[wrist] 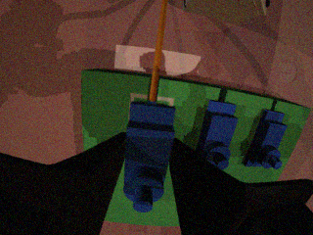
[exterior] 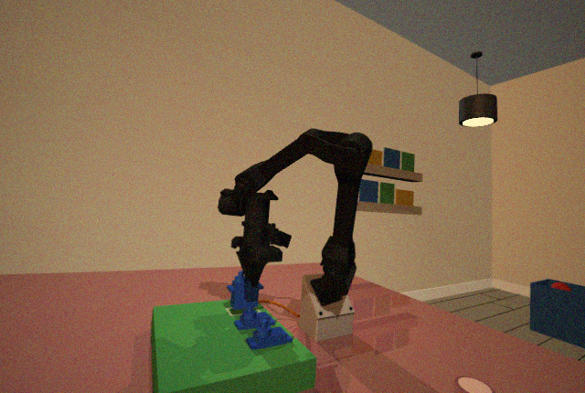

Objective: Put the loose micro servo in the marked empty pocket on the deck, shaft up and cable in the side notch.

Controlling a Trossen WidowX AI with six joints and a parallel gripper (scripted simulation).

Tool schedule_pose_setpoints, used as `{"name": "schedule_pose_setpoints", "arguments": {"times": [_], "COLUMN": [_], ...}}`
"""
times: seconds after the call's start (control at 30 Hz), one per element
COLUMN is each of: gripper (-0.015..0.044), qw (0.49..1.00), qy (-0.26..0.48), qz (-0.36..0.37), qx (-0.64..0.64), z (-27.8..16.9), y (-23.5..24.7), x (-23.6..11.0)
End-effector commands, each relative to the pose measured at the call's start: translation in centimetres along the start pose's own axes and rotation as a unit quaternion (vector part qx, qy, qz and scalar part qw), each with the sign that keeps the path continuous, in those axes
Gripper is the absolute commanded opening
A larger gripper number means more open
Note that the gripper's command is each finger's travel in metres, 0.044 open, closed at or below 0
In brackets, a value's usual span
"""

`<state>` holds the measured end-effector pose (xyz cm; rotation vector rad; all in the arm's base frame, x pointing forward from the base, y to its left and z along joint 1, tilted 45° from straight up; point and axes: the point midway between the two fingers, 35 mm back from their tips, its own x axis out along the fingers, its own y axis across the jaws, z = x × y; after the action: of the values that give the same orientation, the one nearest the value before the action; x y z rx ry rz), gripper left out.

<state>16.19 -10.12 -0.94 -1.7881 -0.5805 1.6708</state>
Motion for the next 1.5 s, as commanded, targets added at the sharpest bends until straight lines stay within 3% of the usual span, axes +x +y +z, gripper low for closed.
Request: {"name": "schedule_pose_setpoints", "arguments": {"times": [0.0,1.47], "gripper": [0.0000,0.0000], "qw": [1.000,1.000], "qy": [0.004,0.004], "qz": [0.000,-0.001], "qx": [0.001,0.001], "z": [-0.2,-0.2], "y": [0.0,-0.1], "x": [0.0,3.2]}}
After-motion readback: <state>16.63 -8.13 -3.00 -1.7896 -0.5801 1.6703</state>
